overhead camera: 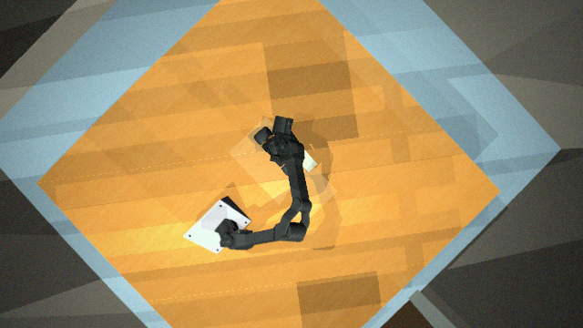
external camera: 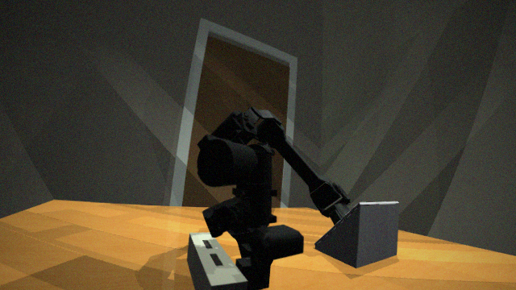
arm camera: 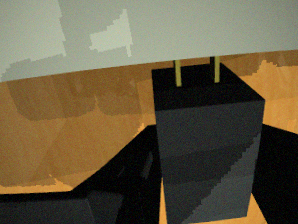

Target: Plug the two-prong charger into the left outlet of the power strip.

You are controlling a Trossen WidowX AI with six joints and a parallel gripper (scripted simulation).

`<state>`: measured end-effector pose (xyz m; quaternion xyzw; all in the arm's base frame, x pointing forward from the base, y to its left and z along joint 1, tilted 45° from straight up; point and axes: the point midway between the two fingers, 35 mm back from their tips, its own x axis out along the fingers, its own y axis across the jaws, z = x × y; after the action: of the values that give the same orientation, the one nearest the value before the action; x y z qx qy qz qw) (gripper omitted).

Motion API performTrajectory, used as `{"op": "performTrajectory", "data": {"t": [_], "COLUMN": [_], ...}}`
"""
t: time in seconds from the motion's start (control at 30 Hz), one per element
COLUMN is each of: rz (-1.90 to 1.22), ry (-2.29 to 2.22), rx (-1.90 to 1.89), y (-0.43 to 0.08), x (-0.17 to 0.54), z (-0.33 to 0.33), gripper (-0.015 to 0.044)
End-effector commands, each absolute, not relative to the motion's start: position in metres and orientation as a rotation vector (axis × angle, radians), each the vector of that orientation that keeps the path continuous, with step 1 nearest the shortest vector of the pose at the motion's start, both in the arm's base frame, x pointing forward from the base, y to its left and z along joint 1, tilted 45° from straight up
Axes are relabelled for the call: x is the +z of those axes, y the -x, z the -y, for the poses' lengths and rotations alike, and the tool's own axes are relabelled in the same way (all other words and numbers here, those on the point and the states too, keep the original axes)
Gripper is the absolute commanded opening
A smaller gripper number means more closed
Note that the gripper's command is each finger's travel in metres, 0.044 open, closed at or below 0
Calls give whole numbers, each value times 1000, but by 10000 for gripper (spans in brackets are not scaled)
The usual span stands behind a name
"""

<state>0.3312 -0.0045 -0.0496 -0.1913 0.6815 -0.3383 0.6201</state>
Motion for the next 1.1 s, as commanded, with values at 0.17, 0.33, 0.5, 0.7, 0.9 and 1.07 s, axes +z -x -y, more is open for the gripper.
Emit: {"op": "performTrajectory", "data": {"t": [0.17, 0.33, 0.5, 0.7, 0.9, 1.07], "rz": [-1561, -1561, -1561, -1561, -1561, -1561], "ry": [447, 447, 447, 447, 447, 447], "rx": [-775, -775, -775, -775, -775, -775], "y": [-335, -335, -336, -336, -337, -338], "x": [-48, -48, -48, -48, -48, -48], "z": [5, 5, 5, 5, 5, 5], "gripper": [0, 0, 0, 0, 0, 0]}}
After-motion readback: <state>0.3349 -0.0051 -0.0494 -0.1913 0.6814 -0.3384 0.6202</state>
